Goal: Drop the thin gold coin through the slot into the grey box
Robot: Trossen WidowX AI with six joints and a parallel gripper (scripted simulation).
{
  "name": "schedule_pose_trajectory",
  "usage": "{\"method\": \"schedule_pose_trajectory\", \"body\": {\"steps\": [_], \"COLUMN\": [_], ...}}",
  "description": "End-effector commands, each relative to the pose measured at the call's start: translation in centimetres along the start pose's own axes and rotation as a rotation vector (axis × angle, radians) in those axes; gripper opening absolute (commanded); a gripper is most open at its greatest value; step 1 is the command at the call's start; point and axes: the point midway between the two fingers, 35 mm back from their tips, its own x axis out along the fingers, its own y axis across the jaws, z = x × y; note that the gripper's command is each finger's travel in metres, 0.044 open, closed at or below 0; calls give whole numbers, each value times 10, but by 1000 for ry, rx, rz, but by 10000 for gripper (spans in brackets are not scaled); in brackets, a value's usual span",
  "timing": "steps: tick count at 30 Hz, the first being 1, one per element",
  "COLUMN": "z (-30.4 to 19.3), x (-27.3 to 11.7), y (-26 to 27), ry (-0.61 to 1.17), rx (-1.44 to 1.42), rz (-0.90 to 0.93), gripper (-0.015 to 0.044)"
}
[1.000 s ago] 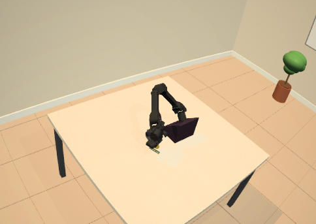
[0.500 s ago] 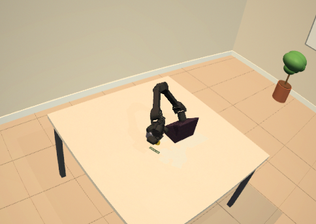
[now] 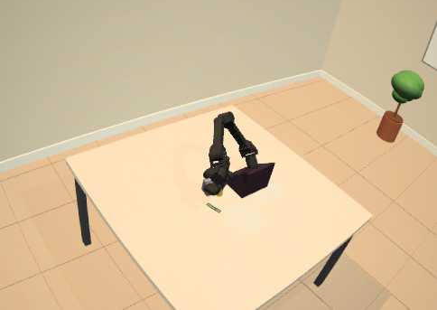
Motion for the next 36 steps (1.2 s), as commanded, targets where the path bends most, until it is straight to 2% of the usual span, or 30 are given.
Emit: {"method": "schedule_pose_trajectory", "body": {"steps": [1, 29, 36], "z": [0, -1, -1], "x": [-3, -4, -4], "y": [0, -11, -12], "ry": [7, 5, 5], "rx": [-93, -1052, -1102], "rz": [3, 6, 6], "gripper": [0, 0, 0]}}
